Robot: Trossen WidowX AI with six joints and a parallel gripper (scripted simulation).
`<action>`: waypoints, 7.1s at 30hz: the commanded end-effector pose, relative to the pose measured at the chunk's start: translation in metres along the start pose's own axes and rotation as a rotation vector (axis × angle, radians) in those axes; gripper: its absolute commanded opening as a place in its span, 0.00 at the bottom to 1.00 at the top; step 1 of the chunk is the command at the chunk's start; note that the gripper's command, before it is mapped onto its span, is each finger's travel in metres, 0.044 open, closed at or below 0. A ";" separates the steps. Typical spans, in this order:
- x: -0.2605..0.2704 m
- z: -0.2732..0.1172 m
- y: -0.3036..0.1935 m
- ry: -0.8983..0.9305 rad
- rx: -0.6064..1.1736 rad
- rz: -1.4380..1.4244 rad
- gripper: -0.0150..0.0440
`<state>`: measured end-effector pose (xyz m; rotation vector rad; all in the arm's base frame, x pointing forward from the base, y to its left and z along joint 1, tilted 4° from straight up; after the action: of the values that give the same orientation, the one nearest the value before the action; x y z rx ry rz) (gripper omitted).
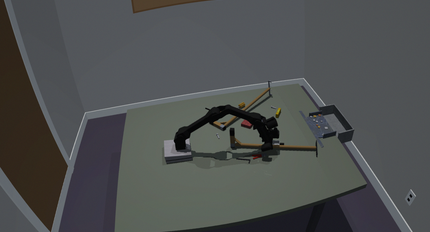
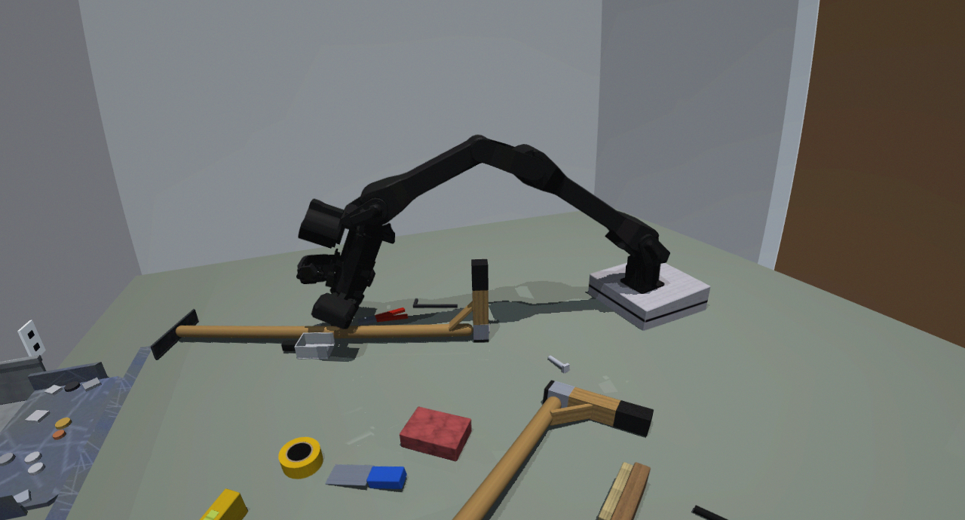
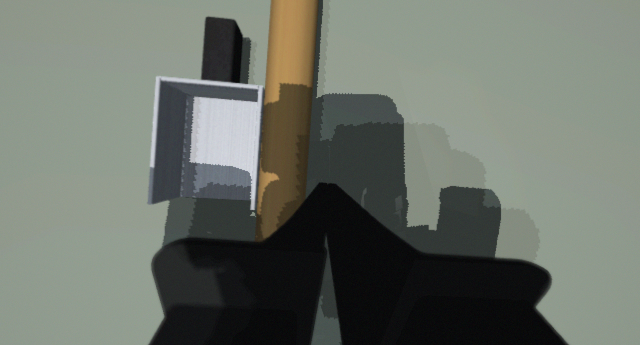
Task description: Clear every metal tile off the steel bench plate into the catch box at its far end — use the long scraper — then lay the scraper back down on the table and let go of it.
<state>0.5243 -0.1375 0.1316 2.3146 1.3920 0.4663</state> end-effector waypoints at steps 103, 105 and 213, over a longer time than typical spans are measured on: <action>-0.039 -0.016 -0.025 0.021 0.220 -0.096 0.25; -0.037 -0.016 -0.024 0.021 0.220 -0.096 0.25; 0.036 -0.094 0.003 0.036 0.146 -0.085 0.25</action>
<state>0.5008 -0.0915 0.2040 2.3710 1.5835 0.3824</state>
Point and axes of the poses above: the point midway between the two fingers, 35 mm back from their tips, its own z axis out along the fingers, its own x axis across the jaws, y = z × x, the point moved 9 cm from there along -z, back along the fingers, and after that the axes turned 3 degrees about z, right-handed, at the moved point
